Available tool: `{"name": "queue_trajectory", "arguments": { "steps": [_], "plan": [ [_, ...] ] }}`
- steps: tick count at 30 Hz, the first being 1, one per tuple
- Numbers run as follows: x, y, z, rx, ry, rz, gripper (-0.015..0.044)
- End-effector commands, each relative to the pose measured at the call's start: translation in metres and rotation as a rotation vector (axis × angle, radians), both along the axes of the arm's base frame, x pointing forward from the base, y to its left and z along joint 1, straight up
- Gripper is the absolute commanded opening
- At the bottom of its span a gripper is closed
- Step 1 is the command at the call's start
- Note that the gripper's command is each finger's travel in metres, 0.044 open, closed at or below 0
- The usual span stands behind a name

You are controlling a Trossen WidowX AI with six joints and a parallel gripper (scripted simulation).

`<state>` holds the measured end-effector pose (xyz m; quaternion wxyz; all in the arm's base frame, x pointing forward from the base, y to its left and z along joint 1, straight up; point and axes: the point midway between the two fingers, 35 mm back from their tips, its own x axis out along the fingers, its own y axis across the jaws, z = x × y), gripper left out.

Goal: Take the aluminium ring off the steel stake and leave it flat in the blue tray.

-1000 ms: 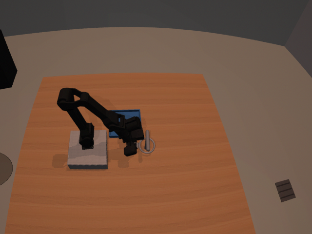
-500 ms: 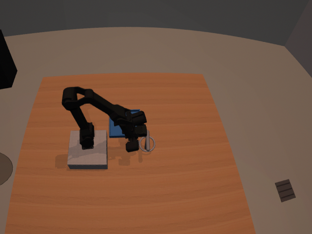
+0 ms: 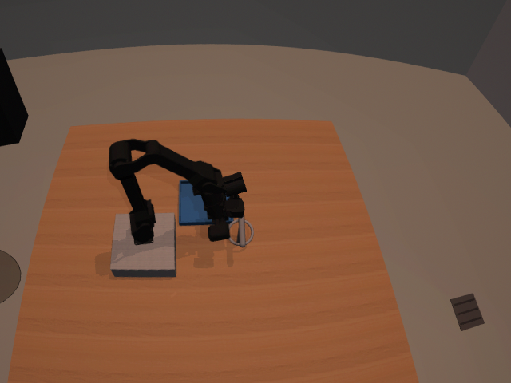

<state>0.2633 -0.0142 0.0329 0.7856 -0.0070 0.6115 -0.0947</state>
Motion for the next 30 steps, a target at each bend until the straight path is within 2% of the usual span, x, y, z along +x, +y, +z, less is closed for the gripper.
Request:
{"name": "queue_trajectory", "arguments": {
  "steps": [1,30],
  "plan": [
    [0.002,0.002,0.003,-0.024,0.011,-0.005,0.0],
    [0.004,0.02,0.022,-0.157,0.03,-0.003,0.0]
  ]
}}
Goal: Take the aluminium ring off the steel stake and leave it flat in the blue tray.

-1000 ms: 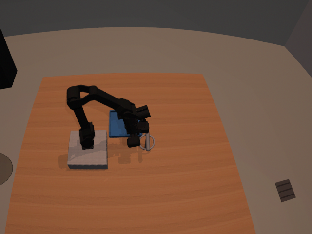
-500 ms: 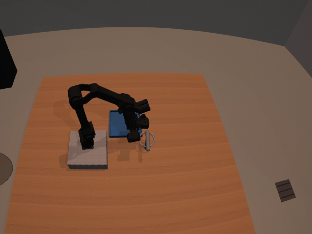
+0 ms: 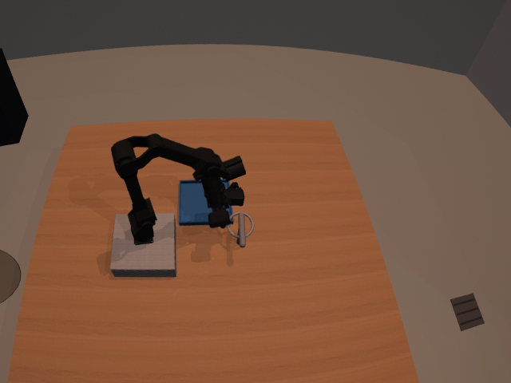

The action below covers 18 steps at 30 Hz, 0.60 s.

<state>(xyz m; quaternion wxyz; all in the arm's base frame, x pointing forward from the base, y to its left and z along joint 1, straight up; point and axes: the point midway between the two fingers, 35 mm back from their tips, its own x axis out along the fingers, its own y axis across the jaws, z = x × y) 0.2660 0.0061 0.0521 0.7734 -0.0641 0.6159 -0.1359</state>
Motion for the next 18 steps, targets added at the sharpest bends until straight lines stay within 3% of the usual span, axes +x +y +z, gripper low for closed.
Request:
{"name": "queue_trajectory", "arguments": {
  "steps": [1,18],
  "plan": [
    [0.0018,-0.0002,0.003,-0.019,-0.002,-0.005,0.0],
    [0.0016,-0.0009,0.0108,-0.001,-0.006,-0.005,0.0]
  ]
}}
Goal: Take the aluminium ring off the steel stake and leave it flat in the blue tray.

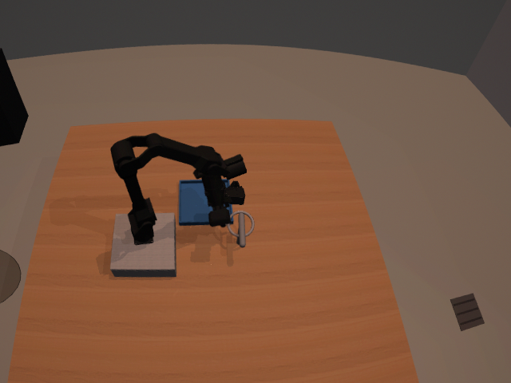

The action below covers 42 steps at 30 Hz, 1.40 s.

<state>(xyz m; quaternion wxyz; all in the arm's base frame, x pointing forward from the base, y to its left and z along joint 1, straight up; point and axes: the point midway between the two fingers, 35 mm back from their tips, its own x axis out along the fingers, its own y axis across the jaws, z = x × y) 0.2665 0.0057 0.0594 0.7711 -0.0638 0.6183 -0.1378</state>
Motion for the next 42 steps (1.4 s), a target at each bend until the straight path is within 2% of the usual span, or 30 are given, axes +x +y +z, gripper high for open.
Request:
{"name": "queue_trajectory", "arguments": {
  "steps": [1,42],
  "plan": [
    [0.001,-0.001,0.004,0.003,-0.012,-0.001,0.0],
    [-0.004,-0.023,0.01,0.165,-0.045,0.002,0.0]
  ]
}}
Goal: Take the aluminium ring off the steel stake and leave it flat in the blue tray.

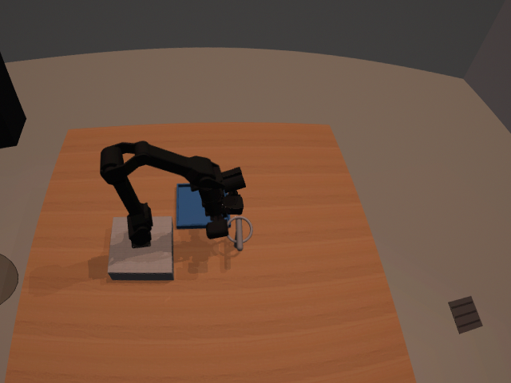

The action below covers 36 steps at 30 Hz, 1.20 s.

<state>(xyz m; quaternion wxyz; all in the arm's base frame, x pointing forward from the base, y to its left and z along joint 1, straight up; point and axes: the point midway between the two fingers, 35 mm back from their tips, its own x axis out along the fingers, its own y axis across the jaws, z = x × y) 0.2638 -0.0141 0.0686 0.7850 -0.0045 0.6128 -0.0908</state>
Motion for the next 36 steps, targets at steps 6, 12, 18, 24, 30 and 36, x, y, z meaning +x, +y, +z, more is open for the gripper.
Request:
{"name": "queue_trajectory", "arguments": {
  "steps": [6,12,18,24,30,36],
  "plan": [
    [-0.002,-0.011,-0.001,0.062,-0.019,-0.001,0.0],
    [-0.003,-0.017,-0.002,0.1,-0.027,0.0,0.0],
    [-0.005,-0.025,-0.003,0.152,-0.037,0.001,0.0],
    [-0.007,-0.033,-0.004,0.204,-0.048,0.002,0.0],
    [-0.008,-0.041,-0.006,0.255,-0.057,0.003,0.0],
    [-0.01,-0.048,-0.009,0.299,-0.074,0.001,0.0]
  ]
}}
